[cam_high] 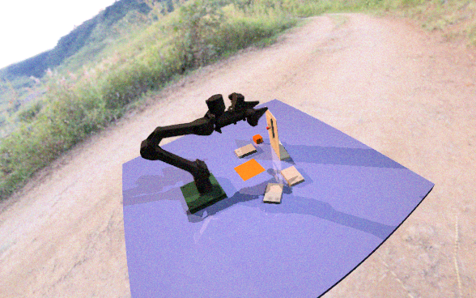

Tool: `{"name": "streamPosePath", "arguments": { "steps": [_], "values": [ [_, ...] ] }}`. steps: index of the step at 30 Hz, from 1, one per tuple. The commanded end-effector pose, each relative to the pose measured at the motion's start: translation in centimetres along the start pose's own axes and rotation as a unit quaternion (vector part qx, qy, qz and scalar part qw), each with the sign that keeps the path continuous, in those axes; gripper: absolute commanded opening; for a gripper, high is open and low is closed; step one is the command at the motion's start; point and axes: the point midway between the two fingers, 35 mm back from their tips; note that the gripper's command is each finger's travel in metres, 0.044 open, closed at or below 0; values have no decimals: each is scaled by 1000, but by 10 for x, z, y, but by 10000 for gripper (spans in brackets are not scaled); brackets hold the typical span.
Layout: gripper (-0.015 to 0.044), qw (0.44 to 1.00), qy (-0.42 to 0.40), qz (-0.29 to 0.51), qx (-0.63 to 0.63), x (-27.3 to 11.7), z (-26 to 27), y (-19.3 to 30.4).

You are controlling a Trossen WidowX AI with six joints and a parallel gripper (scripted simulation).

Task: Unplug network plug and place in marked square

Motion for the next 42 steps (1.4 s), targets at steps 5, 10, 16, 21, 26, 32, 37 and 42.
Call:
{"name": "streamPosePath", "arguments": {
  "steps": [5,10,16,21,26,32,37,42],
  "values": [
    [269,998,-4,0,61,7,15,13],
    [156,989,-10,1,149,14,38,31],
    [156,968,-16,4,252,15,65,53],
    [156,942,-21,8,336,10,88,71],
    [156,909,-26,13,416,1,108,88],
    [156,860,-30,20,508,-14,129,107],
    [156,813,-32,26,580,-31,143,122],
    [156,760,-34,34,648,-49,152,135]
  ]
}}
Point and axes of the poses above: the point midway between the two fingers, 35 mm back from their tips, its own x axis out along the fingers, its own z axis across the jaws, y = z × x, and after that the axes turned 13 degrees about -x, right-handed
